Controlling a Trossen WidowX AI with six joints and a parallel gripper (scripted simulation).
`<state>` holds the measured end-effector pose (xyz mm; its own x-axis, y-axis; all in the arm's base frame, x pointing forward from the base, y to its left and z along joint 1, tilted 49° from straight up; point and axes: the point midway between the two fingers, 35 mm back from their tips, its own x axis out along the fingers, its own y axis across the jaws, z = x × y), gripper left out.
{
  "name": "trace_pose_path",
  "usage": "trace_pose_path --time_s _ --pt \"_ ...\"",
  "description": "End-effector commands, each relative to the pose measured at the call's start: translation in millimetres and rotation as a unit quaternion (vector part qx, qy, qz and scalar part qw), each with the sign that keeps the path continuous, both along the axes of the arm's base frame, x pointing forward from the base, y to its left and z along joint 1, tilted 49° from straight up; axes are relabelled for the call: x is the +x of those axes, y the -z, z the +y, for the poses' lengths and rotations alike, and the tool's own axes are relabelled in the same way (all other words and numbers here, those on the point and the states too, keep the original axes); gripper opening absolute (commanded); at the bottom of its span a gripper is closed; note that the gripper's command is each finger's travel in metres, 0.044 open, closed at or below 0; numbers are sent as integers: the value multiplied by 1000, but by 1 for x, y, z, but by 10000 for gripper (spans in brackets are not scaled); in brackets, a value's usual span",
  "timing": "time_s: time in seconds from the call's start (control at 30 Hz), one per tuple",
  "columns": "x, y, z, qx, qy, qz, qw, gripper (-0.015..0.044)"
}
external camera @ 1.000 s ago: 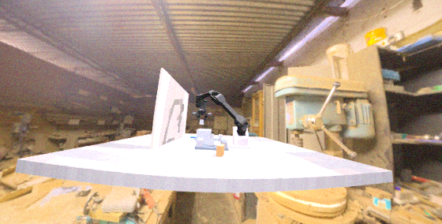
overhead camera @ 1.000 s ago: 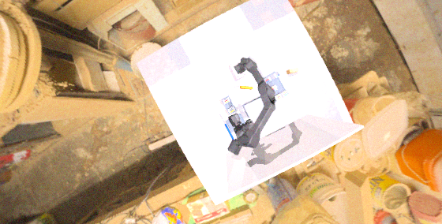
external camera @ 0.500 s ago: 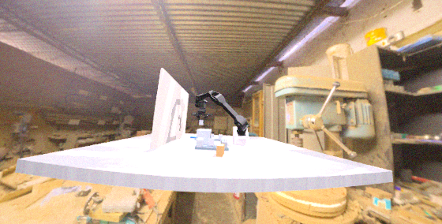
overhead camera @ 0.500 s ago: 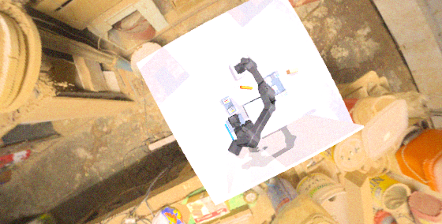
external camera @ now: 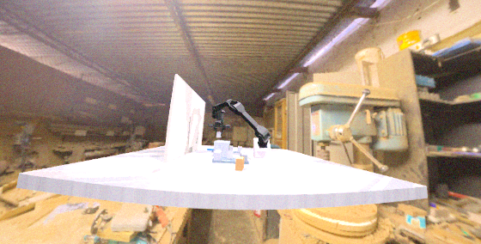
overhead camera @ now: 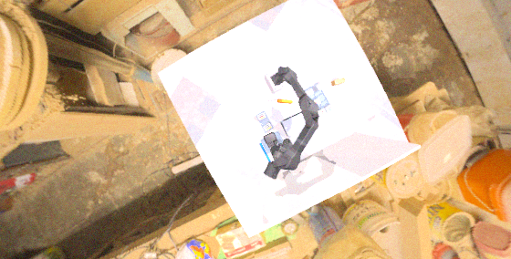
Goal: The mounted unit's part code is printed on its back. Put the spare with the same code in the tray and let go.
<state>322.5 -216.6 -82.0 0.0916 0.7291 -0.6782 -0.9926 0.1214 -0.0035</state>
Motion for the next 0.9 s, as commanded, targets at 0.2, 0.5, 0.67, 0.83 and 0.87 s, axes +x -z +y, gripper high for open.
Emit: trace_pose_path --time_s 0.2,0.5,0.67,0.83,0.87 --pt "1 6 6 3 3 2 1000 0" --pt "2 11 11 3 3 2 1000 0" --pt "3 14 14 3 3 2 1000 0" --pt "4 17 17 3 3 2 1000 0" --pt "4 17 17 3 3 2 1000 0"
